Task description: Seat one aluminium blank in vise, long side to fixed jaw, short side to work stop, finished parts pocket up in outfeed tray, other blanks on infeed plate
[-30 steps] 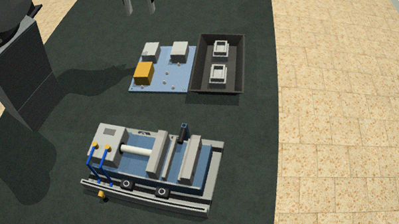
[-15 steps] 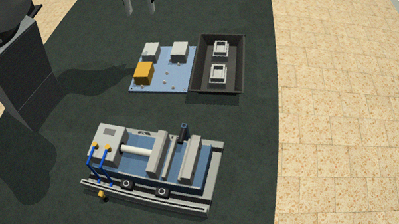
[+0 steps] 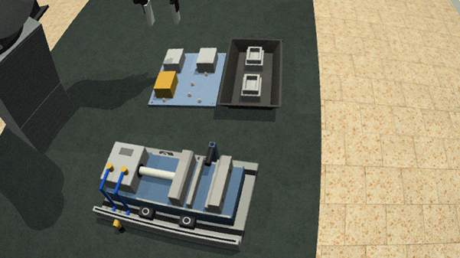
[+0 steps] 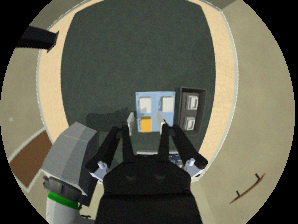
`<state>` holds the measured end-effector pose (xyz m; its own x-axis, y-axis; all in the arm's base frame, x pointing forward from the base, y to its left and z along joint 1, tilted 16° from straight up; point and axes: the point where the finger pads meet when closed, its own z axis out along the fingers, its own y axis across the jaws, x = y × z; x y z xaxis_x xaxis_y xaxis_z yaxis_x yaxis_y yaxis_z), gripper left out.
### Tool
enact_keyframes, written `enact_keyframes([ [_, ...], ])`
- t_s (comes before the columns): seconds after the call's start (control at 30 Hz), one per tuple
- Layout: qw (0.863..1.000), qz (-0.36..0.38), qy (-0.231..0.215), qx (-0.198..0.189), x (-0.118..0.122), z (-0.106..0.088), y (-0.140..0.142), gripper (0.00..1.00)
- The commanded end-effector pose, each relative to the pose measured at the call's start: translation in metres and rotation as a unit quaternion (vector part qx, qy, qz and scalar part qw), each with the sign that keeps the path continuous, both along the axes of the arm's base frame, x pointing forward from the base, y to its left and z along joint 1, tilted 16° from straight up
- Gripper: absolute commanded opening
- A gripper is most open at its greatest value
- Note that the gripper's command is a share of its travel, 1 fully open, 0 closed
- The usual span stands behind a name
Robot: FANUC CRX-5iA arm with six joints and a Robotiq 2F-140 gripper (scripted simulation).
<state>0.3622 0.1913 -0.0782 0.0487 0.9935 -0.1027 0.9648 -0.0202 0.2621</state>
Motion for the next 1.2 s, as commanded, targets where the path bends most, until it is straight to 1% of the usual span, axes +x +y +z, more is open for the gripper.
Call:
enact_keyframes([
  [0.0,1.000,0.000,-0.001,0.000,0.006,-0.017,-0.002,0.40],
  [0.07,1.000,0.000,-0.001,0.000,0.008,-0.028,-0.003,0.40],
  [0.13,1.000,0.000,-0.001,0.000,0.008,-0.028,-0.003,0.40],
  [0.33,1.000,0.000,-0.001,0.000,0.015,-0.053,-0.006,0.40],
  [0.57,1.000,0.000,-0.001,0.000,0.021,-0.074,-0.008,0.40],
  [0.97,1.000,0.000,-0.001,0.000,0.026,-0.093,-0.010,0.40],
  [1.17,1.000,0.000,-0.001,0.000,0.028,-0.100,-0.011,0.40],
])
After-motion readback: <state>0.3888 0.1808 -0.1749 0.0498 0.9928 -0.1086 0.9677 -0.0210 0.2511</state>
